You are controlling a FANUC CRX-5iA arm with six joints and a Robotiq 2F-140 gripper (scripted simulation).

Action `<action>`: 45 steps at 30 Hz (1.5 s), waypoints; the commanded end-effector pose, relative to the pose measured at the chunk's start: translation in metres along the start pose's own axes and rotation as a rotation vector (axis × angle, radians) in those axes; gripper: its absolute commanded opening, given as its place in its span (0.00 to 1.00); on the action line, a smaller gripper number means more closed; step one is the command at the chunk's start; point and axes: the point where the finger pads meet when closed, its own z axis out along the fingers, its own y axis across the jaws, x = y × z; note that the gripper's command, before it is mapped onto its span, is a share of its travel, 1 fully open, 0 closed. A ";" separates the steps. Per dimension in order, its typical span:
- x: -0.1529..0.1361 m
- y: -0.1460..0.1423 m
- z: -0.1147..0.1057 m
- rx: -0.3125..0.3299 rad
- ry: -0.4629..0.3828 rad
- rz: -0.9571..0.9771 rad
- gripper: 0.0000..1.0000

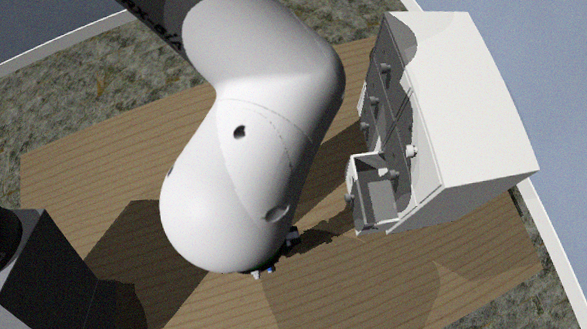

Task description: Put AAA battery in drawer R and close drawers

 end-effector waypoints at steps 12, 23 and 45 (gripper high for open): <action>0.000 0.000 0.004 0.000 0.000 0.000 0.15; 0.000 0.000 0.029 0.000 0.000 0.000 0.15; 0.000 0.000 0.052 0.000 0.000 0.000 0.15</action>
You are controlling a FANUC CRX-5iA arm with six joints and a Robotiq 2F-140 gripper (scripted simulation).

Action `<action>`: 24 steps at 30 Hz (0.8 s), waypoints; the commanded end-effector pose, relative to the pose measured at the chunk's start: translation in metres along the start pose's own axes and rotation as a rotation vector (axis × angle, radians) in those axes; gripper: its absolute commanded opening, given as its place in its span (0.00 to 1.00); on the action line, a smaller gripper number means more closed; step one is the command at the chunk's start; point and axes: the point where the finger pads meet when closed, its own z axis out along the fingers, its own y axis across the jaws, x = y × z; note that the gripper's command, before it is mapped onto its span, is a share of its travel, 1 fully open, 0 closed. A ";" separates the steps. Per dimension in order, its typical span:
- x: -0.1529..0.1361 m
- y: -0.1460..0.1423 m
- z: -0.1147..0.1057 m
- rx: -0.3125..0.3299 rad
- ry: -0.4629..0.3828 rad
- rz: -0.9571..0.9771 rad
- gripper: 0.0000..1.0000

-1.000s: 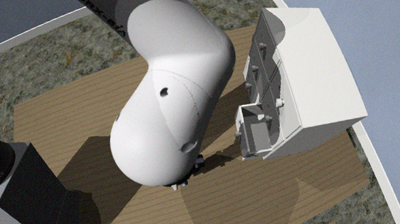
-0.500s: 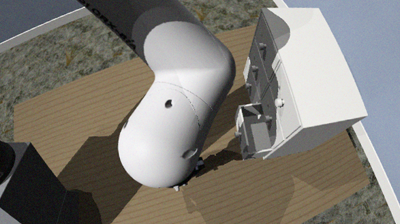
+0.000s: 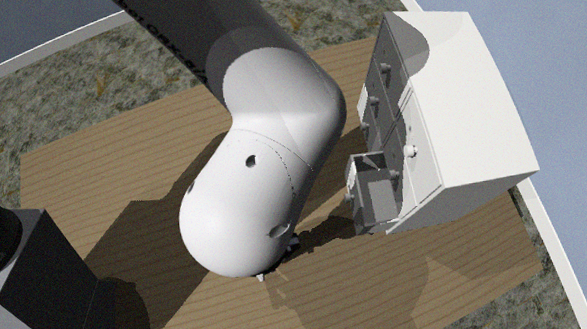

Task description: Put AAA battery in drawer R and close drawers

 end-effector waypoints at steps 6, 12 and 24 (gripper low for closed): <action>0.000 0.000 0.000 0.000 0.000 0.000 0.15; 0.000 0.000 0.000 0.000 0.000 0.000 0.15; 0.000 0.000 0.002 0.000 0.000 0.000 0.15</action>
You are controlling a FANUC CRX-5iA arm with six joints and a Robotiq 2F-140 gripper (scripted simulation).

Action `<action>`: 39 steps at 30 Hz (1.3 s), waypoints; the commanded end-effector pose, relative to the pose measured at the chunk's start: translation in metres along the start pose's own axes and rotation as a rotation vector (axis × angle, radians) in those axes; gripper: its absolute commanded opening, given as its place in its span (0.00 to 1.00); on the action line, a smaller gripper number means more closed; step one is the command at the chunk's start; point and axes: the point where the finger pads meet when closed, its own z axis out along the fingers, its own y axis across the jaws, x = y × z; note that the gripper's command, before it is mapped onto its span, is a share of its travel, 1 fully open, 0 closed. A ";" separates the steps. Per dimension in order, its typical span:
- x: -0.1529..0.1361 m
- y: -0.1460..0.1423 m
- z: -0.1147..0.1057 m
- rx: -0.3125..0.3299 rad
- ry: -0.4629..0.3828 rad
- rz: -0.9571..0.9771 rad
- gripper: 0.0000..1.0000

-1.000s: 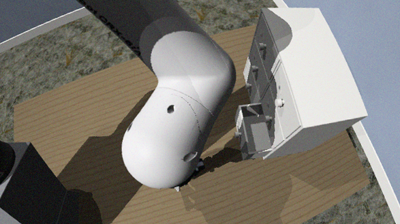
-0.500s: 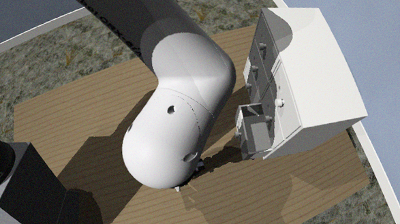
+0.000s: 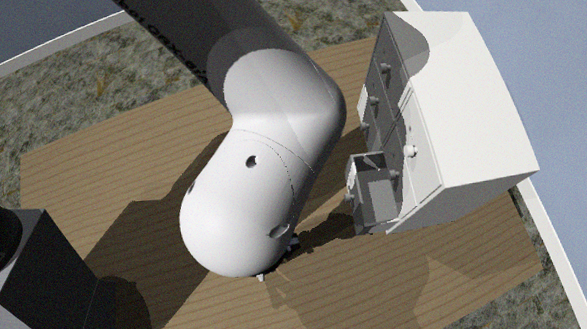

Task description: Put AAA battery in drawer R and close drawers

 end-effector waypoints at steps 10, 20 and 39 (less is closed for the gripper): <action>0.000 0.000 0.014 0.000 0.000 0.000 0.15; 0.000 0.000 0.016 0.000 0.000 0.000 0.15; 0.000 0.000 0.016 0.000 0.000 0.000 0.03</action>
